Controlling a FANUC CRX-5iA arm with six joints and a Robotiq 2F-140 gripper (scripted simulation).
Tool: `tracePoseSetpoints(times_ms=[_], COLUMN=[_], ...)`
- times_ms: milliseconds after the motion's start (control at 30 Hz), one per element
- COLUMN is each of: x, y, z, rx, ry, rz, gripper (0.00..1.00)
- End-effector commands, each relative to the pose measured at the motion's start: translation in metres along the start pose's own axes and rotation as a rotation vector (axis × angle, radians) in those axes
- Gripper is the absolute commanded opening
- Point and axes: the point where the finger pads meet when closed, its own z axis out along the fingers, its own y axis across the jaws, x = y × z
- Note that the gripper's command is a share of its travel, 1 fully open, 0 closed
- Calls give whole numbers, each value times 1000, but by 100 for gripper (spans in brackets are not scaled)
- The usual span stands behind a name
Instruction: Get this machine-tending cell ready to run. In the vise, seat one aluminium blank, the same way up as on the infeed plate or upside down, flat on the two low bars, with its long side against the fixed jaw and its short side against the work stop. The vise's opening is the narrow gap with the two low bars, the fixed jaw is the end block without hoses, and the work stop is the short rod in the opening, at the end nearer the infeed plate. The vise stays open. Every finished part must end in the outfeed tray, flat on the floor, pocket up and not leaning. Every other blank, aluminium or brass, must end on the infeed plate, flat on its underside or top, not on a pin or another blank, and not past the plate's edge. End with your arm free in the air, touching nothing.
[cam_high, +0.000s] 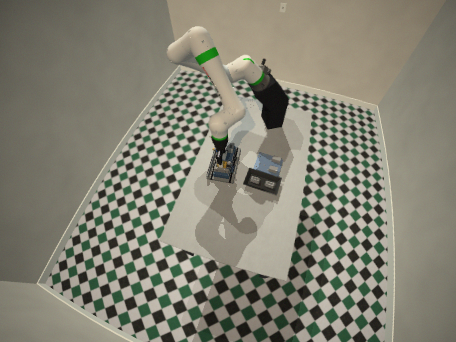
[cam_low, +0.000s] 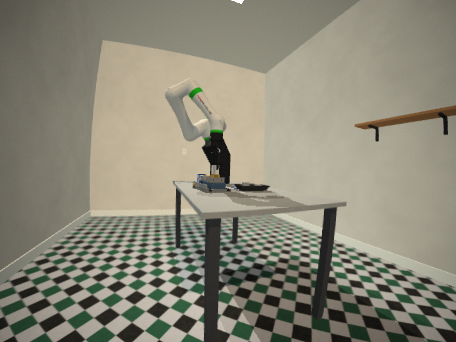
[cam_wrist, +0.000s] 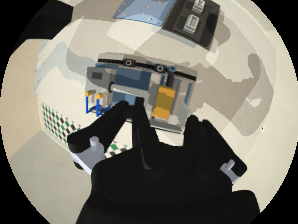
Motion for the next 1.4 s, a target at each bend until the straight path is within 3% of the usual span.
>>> tracePoseSetpoints(times_ms=[0,1367], x=[0,0], y=[0,0], z=[1,10], rx=[0,0], ry=[0,0], rz=[0,0], gripper=[40,40])
